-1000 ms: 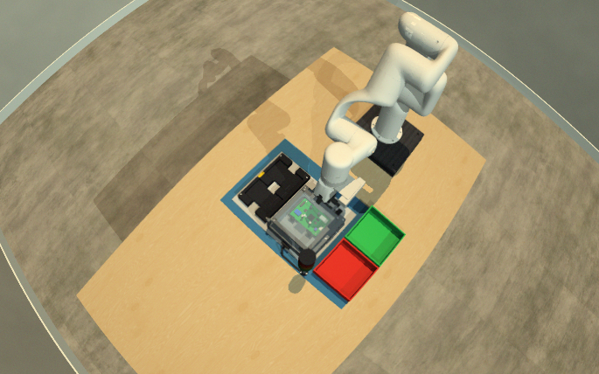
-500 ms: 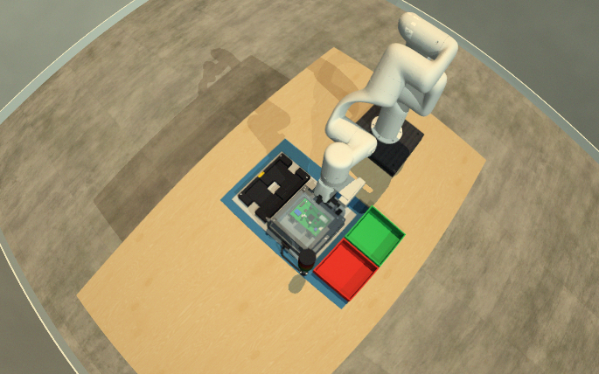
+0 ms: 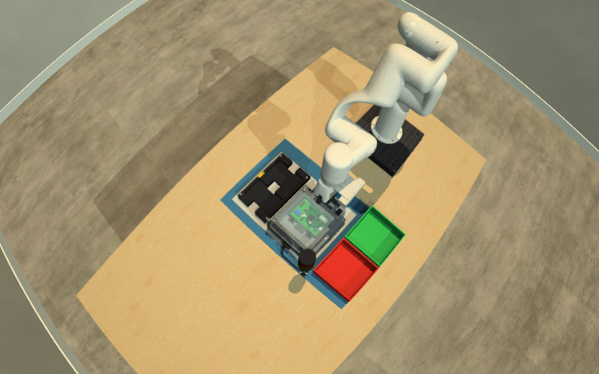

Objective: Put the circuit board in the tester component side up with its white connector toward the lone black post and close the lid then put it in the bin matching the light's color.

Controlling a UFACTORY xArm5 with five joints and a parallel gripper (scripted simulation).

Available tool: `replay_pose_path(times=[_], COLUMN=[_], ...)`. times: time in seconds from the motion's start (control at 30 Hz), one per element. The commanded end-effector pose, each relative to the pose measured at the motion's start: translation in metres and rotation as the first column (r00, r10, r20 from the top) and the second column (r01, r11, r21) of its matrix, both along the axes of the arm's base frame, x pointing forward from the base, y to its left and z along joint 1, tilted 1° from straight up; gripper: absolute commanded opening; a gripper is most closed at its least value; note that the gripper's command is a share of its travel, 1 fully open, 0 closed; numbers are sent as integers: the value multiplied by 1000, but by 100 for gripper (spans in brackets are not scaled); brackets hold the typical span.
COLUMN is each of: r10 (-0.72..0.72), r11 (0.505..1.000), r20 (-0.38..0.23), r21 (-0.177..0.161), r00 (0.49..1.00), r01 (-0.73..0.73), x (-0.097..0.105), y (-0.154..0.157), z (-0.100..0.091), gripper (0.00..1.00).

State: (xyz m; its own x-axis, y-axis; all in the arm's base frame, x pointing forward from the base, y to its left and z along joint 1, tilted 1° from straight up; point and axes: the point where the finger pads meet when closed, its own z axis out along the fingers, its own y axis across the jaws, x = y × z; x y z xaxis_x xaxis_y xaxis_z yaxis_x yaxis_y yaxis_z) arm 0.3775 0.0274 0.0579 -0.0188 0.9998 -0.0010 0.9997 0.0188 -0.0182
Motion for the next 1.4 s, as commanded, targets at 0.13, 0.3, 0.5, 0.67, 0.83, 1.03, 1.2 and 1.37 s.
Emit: replay_pose_path(times=[0.13, 0.3, 0.5, 0.67, 0.83, 1.03, 1.2, 1.37], r10=[0, 0, 0, 0, 0, 0, 0, 0], r11=[1000, 1000, 1000, 1000, 1000, 1000, 1000, 1000], r20=[3, 3, 3, 3, 3, 3, 3, 3], r21=[0, 0, 0, 0, 0, 0, 0, 0], r00=[1000, 1000, 1000, 1000, 1000, 1000, 1000, 1000], r01=[0, 0, 0, 0, 0, 0, 0, 0], x=[1, 1, 1, 1, 1, 1, 1, 1], y=[0, 0, 0, 0, 0, 0, 0, 0], z=[0, 0, 0, 0, 0, 0, 0, 0], gripper=[0, 0, 24, 24, 24, 24, 24, 24])
